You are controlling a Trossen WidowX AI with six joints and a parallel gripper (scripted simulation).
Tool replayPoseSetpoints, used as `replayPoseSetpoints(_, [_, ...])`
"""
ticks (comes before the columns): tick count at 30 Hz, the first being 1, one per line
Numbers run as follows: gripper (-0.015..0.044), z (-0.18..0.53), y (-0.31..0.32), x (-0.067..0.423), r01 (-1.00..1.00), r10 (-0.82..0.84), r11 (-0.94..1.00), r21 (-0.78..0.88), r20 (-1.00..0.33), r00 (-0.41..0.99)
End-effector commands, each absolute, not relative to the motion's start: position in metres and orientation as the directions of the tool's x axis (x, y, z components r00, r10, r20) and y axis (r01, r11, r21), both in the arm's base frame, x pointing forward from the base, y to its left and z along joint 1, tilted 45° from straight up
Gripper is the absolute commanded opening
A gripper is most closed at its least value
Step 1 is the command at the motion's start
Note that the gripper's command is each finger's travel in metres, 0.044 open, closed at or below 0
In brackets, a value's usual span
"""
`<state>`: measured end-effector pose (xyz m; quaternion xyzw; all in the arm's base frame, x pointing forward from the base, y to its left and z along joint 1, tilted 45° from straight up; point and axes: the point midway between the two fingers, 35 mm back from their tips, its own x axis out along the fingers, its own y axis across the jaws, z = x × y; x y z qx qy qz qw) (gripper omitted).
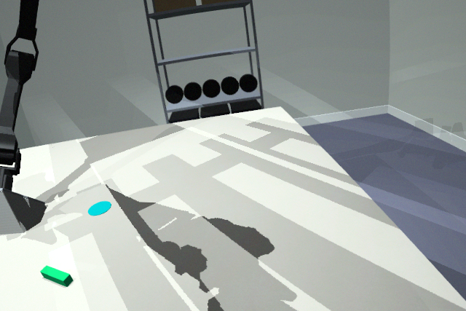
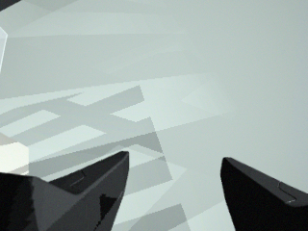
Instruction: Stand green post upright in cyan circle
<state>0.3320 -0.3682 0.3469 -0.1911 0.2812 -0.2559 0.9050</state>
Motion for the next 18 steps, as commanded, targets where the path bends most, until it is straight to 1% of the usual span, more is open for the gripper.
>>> replayPoseSetpoints(1, [0.0232,0.314,-0.369,0.338,0.320,-0.523,0.839,-0.440,-0.490,0.697])
replayPoseSetpoints(10, [0.0232,0.241,-0.367,0.347,0.247,-0.397,0.917,-0.313,-0.654,0.644])
replayPoseSetpoints(18, [0.0232,0.179,-0.358,0.348,0.198,-0.264,0.963,-0.181,-0.772,0.579])
